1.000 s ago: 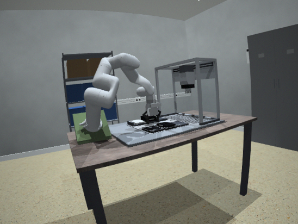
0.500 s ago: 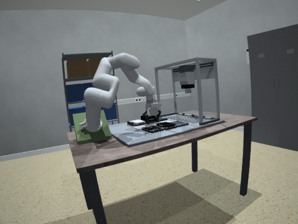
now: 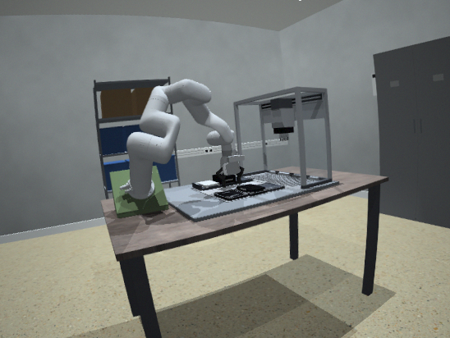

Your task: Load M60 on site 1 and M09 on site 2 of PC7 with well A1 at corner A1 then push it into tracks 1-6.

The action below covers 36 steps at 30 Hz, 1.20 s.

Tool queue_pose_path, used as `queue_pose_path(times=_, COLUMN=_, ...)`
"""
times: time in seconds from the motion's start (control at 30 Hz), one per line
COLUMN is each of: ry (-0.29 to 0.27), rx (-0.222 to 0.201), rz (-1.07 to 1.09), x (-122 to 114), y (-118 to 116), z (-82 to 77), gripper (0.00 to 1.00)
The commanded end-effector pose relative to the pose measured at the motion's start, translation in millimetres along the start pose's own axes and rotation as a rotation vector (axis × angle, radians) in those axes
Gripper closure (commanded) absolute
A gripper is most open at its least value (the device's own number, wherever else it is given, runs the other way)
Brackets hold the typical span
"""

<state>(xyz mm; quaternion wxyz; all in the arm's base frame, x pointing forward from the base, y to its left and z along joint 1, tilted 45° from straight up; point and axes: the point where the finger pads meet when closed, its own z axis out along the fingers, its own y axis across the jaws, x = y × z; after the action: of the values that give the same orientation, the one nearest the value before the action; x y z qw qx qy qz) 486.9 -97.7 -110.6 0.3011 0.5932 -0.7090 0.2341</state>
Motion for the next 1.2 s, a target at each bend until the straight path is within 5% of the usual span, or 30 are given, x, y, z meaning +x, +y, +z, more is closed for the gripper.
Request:
queue_pose_path(times=0.0, ry=-0.003, rx=0.005, rz=0.000, x=0.0, y=-1.7, z=-2.3, gripper=0.00)
queue_pose_path(times=1.17, ry=-0.003, rx=0.005, rz=0.000, x=0.0, y=-1.5, z=-47.4, gripper=0.00)
